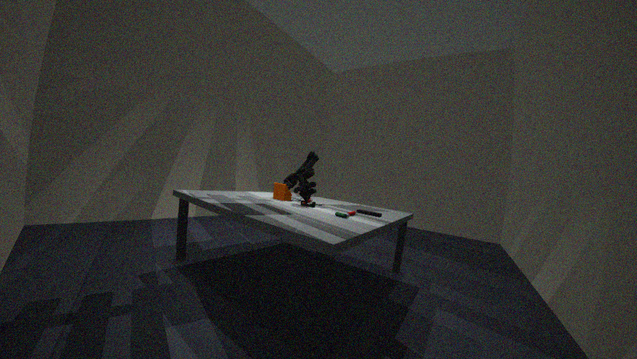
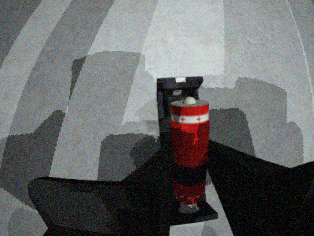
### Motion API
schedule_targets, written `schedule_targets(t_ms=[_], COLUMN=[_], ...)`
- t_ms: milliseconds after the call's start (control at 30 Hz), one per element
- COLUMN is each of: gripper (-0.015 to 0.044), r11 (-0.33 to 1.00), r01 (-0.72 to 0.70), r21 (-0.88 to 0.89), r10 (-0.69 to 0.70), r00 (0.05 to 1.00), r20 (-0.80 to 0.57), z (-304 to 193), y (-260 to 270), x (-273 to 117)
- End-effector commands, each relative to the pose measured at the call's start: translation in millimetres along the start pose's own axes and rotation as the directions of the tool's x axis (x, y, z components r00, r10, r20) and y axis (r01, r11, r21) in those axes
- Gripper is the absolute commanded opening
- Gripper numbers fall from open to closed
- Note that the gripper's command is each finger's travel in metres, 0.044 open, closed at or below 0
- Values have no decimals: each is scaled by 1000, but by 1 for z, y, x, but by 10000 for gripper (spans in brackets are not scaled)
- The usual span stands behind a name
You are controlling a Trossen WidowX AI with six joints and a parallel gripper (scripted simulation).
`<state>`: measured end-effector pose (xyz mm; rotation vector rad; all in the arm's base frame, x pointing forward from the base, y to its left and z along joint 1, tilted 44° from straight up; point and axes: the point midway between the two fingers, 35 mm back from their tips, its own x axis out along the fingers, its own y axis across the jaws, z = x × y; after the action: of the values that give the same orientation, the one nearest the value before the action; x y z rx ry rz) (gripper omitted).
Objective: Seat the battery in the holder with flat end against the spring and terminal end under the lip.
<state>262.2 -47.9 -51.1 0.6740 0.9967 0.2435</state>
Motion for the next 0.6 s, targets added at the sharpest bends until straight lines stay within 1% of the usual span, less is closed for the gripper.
schedule_targets(t_ms=[0,567], gripper=[71,71], r11=[1000,1000], r01=[12,18], r21=[5,-4], r10=[-11,-19], r00=[999,992], r20=[-34,-127], z=[-3,0], y=[-3,-5], x=[3,9])
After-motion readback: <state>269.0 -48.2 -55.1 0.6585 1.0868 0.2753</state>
